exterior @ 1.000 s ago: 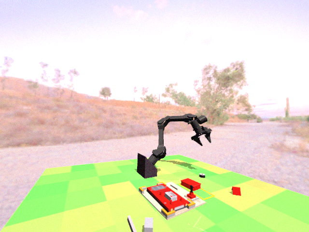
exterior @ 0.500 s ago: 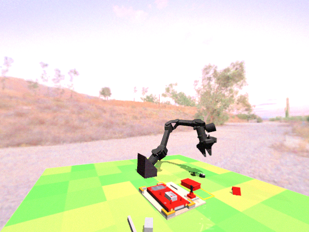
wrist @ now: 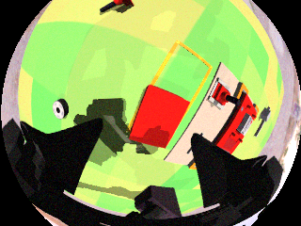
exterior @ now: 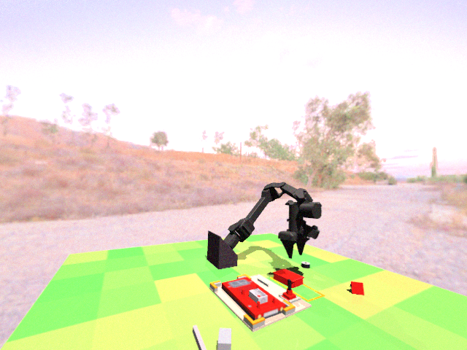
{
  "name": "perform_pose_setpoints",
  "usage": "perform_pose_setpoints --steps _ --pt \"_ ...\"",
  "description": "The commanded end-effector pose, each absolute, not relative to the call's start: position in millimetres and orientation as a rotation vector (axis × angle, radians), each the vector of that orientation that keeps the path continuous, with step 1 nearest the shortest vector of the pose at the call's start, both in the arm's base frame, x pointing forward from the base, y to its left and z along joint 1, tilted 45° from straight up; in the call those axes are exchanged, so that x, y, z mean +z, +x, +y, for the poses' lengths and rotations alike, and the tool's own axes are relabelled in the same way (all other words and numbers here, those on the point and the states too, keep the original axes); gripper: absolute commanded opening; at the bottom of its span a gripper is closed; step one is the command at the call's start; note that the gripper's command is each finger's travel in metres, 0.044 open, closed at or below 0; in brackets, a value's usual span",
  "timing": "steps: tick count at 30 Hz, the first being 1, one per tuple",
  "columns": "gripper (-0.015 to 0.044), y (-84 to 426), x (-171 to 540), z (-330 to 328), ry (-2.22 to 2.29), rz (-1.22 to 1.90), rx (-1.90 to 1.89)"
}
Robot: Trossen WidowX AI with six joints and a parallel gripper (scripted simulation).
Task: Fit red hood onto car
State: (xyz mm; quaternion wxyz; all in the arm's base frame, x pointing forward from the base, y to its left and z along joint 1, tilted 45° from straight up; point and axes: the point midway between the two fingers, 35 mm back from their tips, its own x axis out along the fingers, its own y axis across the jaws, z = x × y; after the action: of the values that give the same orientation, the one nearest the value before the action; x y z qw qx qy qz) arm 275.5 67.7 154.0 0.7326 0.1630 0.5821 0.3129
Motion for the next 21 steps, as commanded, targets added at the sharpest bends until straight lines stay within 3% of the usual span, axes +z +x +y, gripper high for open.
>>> perform_pose_setpoints --steps 1,21 --pt "0.044 270 127 55 0.525 1.376 0.64" --pt "0.044 269 117 58 0.56 1.393 0.628"
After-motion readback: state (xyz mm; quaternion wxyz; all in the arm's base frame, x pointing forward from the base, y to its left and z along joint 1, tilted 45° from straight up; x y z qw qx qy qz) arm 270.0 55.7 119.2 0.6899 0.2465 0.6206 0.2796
